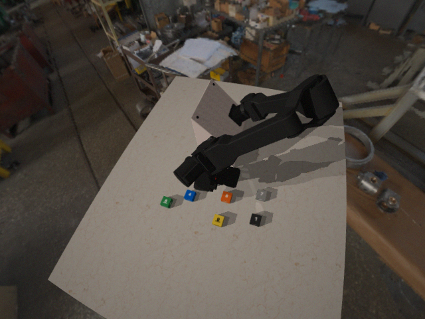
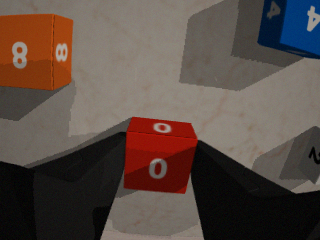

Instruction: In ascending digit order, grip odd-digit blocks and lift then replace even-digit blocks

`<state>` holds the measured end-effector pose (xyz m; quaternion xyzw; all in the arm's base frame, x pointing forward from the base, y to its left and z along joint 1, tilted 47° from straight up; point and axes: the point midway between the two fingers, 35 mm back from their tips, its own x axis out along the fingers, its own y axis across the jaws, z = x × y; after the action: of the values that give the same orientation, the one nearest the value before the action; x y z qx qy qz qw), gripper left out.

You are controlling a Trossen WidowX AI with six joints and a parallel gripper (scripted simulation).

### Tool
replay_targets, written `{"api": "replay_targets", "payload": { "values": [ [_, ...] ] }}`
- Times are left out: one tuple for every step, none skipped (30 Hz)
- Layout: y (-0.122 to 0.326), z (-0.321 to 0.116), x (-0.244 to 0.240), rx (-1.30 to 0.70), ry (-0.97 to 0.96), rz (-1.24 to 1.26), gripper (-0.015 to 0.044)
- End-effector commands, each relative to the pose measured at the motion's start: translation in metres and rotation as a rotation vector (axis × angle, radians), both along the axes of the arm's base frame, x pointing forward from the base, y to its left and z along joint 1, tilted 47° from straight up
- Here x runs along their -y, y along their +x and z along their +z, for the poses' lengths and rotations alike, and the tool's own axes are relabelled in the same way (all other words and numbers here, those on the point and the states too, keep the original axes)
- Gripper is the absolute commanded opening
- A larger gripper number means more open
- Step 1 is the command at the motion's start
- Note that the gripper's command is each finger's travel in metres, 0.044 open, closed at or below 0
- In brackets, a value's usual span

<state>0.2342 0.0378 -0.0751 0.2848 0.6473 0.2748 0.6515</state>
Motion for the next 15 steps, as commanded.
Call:
{"api": "replay_targets", "payload": {
  "values": [
    [0.0, 0.0, -0.001, -0.003, 0.003, -0.003, 0.012],
    [0.0, 0.0, -0.001, -0.003, 0.003, -0.003, 0.012],
    [0.0, 0.0, 0.0, -0.003, 0.003, -0.003, 0.012],
    [0.0, 0.0, 0.0, -0.003, 0.003, -0.003, 0.012],
    [0.0, 0.001, 0.001, -0.003, 0.002, -0.003, 0.012],
    [0.0, 0.002, 0.002, -0.003, 0.002, -0.003, 0.012],
    [0.0, 0.003, 0.003, -0.003, 0.002, -0.003, 0.012],
    [0.0, 0.004, 0.004, -0.003, 0.002, -0.003, 0.012],
    [0.0, 0.004, 0.005, -0.003, 0.002, -0.003, 0.012],
    [0.0, 0.005, 0.006, -0.003, 0.002, -0.003, 0.012],
    [0.0, 0.006, 0.006, -0.003, 0.002, -0.003, 0.012],
    [0.0, 0.007, 0.007, -0.003, 0.002, -0.003, 0.012],
    [0.0, 0.008, 0.008, -0.003, 0.002, -0.003, 0.012],
    [0.0, 0.009, 0.009, -0.003, 0.002, -0.003, 0.012],
    [0.0, 0.01, 0.01, -0.003, 0.002, -0.003, 0.012]
  ]
}}
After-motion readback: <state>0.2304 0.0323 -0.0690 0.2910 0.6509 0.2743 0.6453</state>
